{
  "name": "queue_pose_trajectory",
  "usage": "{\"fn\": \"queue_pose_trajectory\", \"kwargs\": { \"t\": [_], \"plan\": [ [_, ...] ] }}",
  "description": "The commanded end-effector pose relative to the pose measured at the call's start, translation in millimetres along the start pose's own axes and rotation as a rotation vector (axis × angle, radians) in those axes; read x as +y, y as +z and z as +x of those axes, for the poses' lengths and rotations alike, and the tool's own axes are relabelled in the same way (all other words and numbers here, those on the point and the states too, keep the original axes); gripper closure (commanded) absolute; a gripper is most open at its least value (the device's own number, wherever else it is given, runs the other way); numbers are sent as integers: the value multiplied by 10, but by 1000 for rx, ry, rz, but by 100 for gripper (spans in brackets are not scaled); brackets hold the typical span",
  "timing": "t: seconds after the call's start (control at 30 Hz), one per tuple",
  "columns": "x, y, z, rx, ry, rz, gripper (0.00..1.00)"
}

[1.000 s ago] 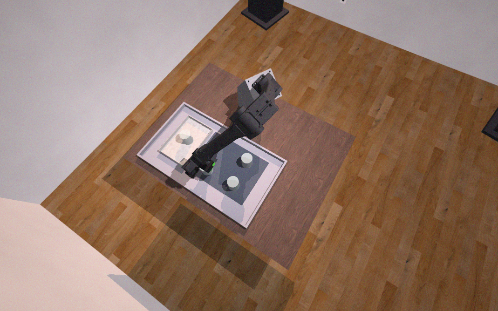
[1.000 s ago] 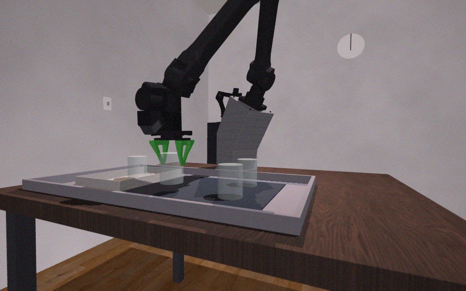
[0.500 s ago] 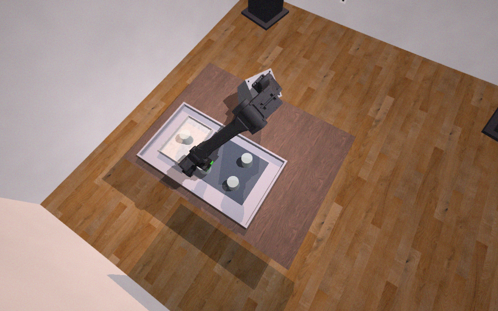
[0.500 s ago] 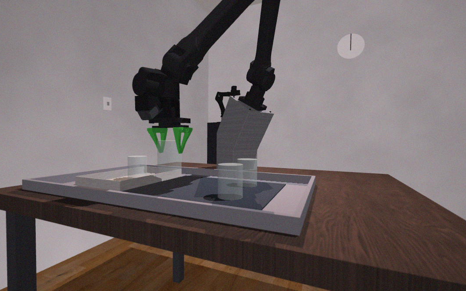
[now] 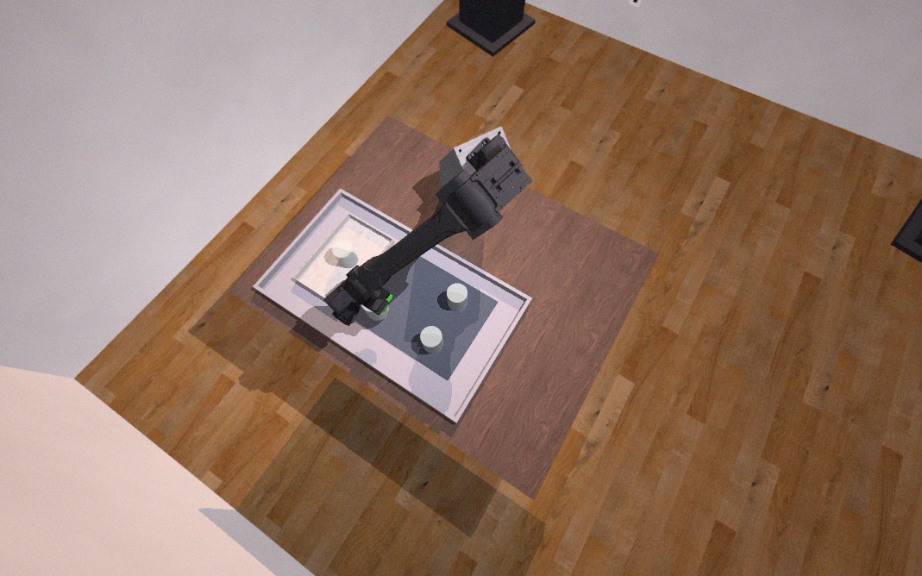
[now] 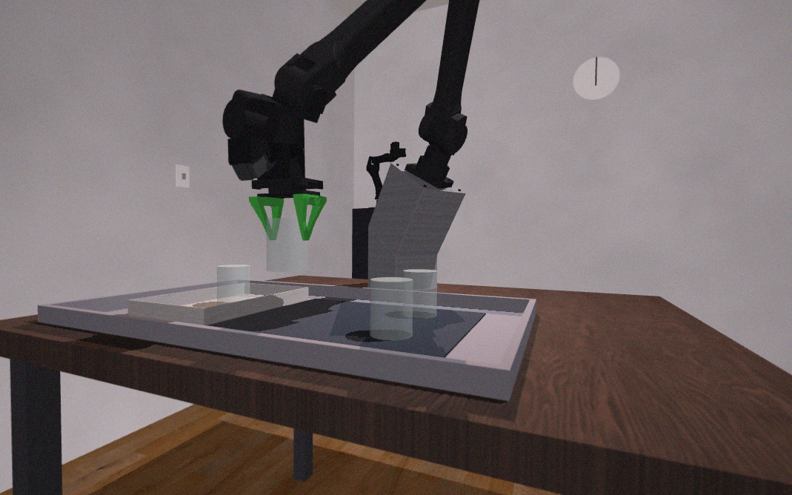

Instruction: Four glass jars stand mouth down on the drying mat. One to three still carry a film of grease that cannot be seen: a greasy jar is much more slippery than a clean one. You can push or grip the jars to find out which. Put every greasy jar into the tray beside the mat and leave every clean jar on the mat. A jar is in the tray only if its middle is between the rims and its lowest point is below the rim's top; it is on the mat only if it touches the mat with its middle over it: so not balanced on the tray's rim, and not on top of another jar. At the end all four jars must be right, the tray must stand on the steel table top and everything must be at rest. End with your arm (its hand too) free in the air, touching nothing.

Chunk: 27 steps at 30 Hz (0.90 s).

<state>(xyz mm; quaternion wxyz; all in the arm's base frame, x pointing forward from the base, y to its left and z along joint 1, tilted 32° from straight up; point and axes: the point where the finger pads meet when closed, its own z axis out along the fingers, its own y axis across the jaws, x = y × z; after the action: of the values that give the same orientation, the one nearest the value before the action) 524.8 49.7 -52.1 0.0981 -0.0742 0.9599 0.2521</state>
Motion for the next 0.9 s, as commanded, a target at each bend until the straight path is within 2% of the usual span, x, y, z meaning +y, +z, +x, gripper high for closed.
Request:
{"fn": "queue_pose_trajectory", "kwargs": {
  "t": [0.0,0.4,0.87],
  "plan": [
    [-49,-277,-21,-26,-2,6,100],
    [-47,-539,-14,-26,-2,6,100],
    [-47,-539,-14,-26,-3,6,100]
  ]
}}
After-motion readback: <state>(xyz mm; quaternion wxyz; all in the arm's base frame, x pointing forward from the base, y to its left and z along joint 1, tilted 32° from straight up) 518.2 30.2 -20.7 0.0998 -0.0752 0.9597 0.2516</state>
